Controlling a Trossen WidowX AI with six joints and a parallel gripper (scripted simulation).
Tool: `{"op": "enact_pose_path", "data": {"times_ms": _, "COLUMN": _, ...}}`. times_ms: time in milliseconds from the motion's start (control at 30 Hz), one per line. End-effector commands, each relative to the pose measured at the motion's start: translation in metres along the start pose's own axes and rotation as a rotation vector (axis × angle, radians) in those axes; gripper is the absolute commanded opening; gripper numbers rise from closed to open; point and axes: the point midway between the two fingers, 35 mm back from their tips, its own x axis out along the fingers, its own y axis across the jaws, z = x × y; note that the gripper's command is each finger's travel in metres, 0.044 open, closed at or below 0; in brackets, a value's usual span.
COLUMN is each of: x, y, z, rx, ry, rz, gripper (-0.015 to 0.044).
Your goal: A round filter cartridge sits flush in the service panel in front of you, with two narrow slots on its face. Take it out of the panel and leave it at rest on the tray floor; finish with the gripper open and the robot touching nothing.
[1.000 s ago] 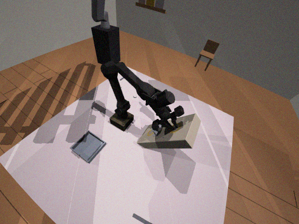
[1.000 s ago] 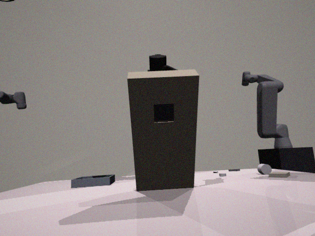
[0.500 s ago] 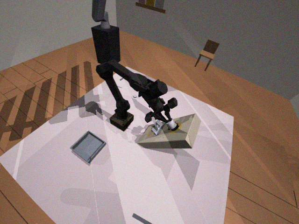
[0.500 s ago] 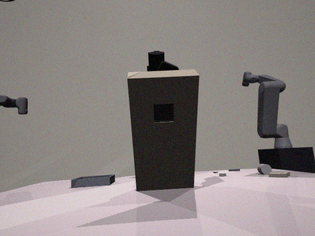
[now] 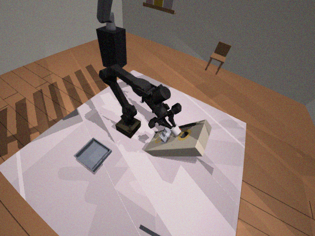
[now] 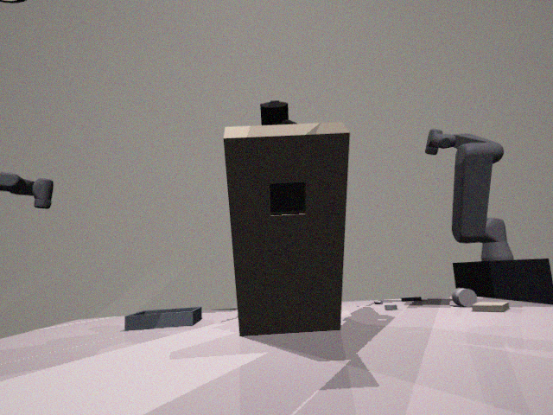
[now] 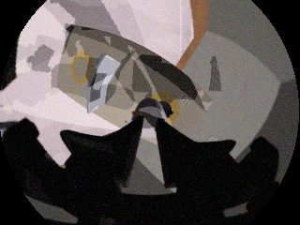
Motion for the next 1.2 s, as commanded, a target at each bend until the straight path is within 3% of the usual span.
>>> {"op": "enact_pose_path", "data": {"times_ms": 0, "x": 0.000, "y": 0.009, "z": 0.005, "rx": 0.005, "ry": 0.002, "rz": -0.012, "gripper": 0.0000}}
{"op": "enact_pose_path", "data": {"times_ms": 400, "x": 0.006, "y": 0.045, "z": 0.021, "rx": 0.005, "ry": 0.002, "rz": -0.010, "gripper": 0.0000}}
{"op": "enact_pose_path", "data": {"times_ms": 533, "x": 0.006, "y": 0.040, "z": 0.018, "rx": 0.001, "ry": -0.001, "rz": 0.002, "gripper": 0.0091}}
{"op": "enact_pose_path", "data": {"times_ms": 933, "x": 0.007, "y": 0.045, "z": 0.021, "rx": 0.005, "ry": 0.002, "rz": -0.010, "gripper": 0.0091}}
{"op": "enact_pose_path", "data": {"times_ms": 1167, "x": -0.002, "y": -0.011, "z": -0.004, "rx": 0.005, "ry": 0.003, "rz": -0.012, "gripper": 0.0091}}
